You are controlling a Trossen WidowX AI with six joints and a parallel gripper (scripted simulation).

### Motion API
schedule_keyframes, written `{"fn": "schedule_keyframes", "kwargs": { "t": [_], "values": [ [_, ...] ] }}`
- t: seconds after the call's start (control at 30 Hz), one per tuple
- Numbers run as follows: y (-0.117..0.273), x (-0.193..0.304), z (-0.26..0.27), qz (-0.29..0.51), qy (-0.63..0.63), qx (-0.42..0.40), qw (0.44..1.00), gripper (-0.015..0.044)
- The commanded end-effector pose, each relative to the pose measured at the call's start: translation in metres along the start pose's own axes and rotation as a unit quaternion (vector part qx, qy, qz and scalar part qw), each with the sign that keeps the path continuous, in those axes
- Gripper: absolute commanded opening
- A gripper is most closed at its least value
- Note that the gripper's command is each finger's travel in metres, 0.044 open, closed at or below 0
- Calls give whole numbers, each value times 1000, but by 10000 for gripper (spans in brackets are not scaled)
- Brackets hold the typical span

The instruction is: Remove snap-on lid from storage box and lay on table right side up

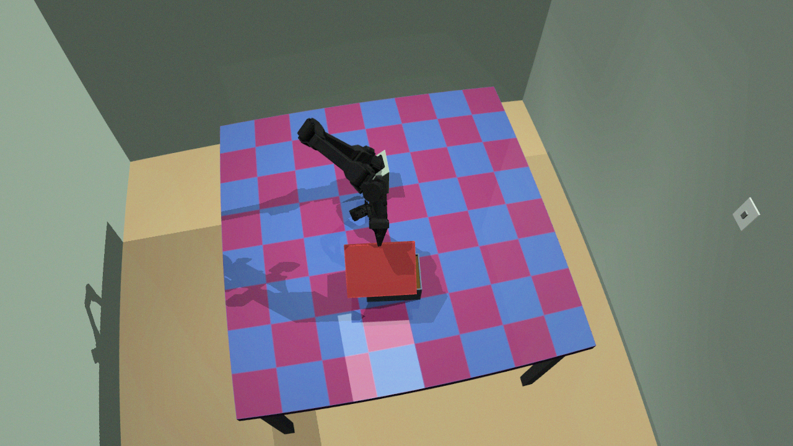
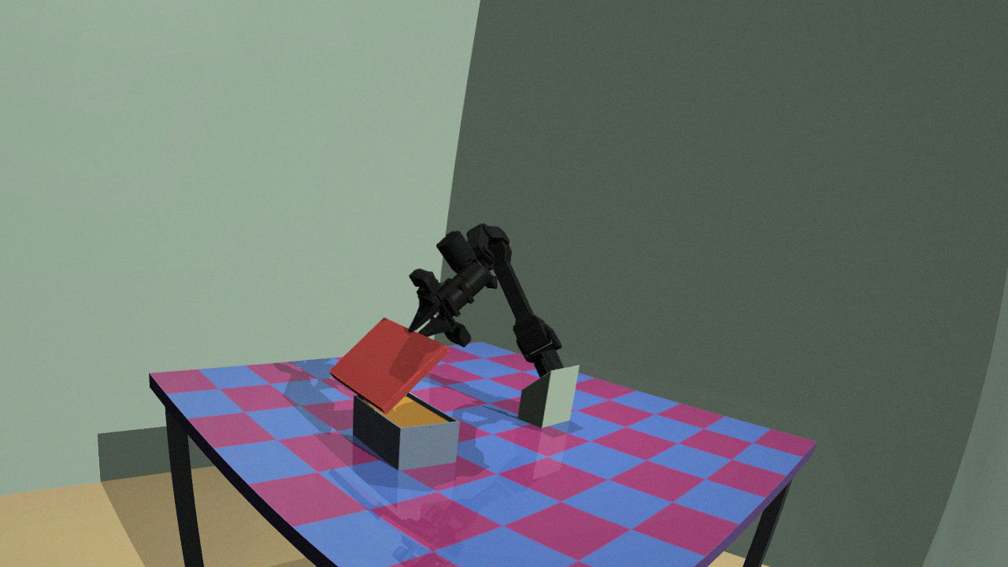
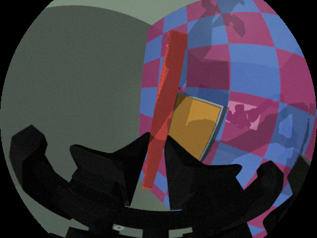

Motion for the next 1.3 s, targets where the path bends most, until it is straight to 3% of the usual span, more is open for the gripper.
{"fn": "schedule_keyframes", "kwargs": {
  "t": [0.0, 1.27],
  "values": [
    [3, -7, 2, 4, 1, -4, 1000, 0],
    [10, -83, 8, 3, 3, -4, 1000, 0]
  ]
}}
Point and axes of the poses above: the point midway between the two fingers, 35 mm back from their tips, its own y axis back along the fingers, its own z axis across the jaws, x = y × z, the point moved 1 cm from there along y, back along the fingers, and after that the axes turned 9 degrees about -y, right-handed, at the moved point
